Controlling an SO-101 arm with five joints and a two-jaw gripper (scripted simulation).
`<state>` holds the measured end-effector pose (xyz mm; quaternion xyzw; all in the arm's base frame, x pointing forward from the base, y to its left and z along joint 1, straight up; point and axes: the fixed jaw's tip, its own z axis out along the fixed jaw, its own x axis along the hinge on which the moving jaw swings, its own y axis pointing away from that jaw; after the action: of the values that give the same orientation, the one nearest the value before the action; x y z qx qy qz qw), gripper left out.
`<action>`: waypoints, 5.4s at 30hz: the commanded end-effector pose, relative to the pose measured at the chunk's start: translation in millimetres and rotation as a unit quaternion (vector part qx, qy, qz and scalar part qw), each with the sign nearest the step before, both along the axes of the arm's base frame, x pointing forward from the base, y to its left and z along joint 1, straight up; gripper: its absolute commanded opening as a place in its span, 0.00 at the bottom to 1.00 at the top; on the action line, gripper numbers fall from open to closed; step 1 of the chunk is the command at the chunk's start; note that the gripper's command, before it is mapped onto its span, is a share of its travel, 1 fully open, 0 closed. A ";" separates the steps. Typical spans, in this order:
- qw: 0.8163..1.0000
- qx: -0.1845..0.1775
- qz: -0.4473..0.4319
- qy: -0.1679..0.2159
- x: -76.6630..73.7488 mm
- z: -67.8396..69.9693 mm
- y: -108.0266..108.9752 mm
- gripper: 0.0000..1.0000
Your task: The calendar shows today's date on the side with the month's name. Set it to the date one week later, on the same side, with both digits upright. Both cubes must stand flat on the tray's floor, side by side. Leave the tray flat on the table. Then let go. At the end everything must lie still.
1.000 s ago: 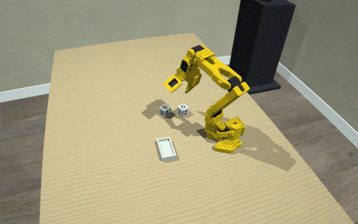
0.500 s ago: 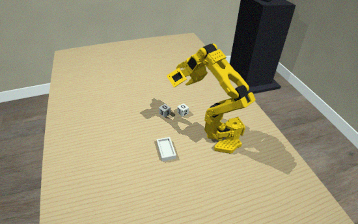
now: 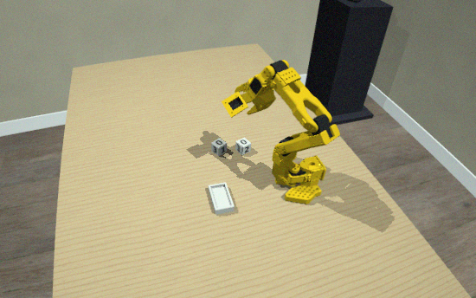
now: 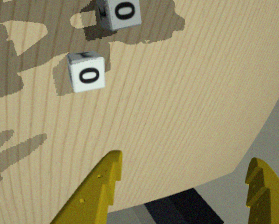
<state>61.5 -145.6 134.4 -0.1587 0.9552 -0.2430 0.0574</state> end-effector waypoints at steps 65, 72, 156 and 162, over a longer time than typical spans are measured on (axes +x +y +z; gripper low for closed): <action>0.974 0.210 -0.008 0.086 -7.1 -72.7 7.2 0.35; 0.970 0.225 -0.008 0.092 -7.4 -76.5 8.5 0.35; 0.970 0.225 -0.008 0.092 -6.5 -116.5 5.6 0.30; 0.970 0.225 -0.008 0.092 -5.7 -116.5 3.1 0.26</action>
<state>53.6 -134.0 13.9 -0.1557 0.9877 0.0120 -0.0035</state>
